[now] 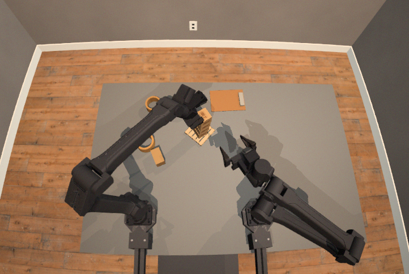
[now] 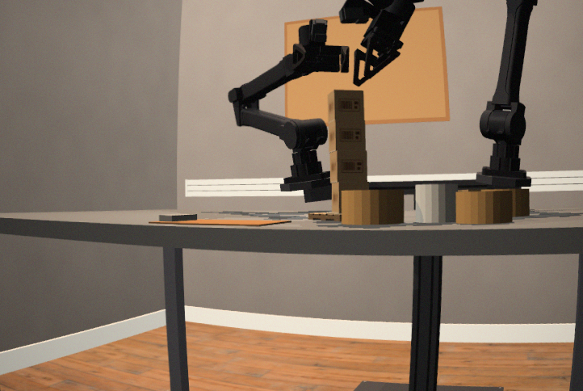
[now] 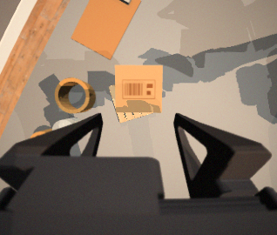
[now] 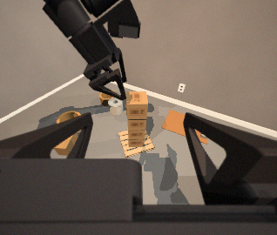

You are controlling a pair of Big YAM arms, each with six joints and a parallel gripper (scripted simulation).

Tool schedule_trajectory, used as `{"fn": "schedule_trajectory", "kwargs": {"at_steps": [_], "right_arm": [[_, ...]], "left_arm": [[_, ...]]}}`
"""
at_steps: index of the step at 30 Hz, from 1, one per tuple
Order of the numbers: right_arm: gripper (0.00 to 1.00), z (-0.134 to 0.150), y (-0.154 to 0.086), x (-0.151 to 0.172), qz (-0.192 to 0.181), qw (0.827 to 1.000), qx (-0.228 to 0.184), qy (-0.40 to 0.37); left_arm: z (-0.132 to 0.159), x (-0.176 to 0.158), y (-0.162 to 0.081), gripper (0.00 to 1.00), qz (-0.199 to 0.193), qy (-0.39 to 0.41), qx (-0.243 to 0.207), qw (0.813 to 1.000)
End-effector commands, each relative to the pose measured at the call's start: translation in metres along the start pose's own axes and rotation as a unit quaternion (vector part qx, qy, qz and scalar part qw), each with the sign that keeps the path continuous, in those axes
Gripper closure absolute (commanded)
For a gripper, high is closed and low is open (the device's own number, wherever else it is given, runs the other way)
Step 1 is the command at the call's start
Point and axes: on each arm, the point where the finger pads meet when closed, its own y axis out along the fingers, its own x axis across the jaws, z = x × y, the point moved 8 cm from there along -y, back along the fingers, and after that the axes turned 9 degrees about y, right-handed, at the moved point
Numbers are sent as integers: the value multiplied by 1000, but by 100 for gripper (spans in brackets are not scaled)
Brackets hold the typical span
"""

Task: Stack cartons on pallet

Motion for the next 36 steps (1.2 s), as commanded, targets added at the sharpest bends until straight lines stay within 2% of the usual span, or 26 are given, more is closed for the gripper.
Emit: {"fn": "schedule_trajectory", "kwargs": {"at_steps": [1, 4, 6, 8, 17, 19, 36], "right_arm": [[0, -6, -1, 0, 0, 1000, -8, 8], [0, -6, -1, 0, 0, 1000, -8, 8], [0, -6, -1, 0, 0, 1000, -8, 8], [0, -6, -1, 0, 0, 1000, -8, 8], [0, -6, -1, 0, 0, 1000, -8, 8], [0, -6, -1, 0, 0, 1000, -8, 8], [0, -6, -1, 0, 0, 1000, -8, 8]], "left_arm": [[-20, 21, -75, 17, -29, 3, -36, 999], [-17, 18, -107, 17, -29, 3, -36, 999], [-16, 17, -121, 17, -29, 3, -36, 999], [-10, 7, -88, 17, -7, 0, -10, 1000], [1, -2, -66, 17, 8, -7, 10, 1000], [-6, 2, -81, 17, -4, -5, -6, 1000], [-6, 2, -81, 17, -4, -5, -6, 1000]]}}
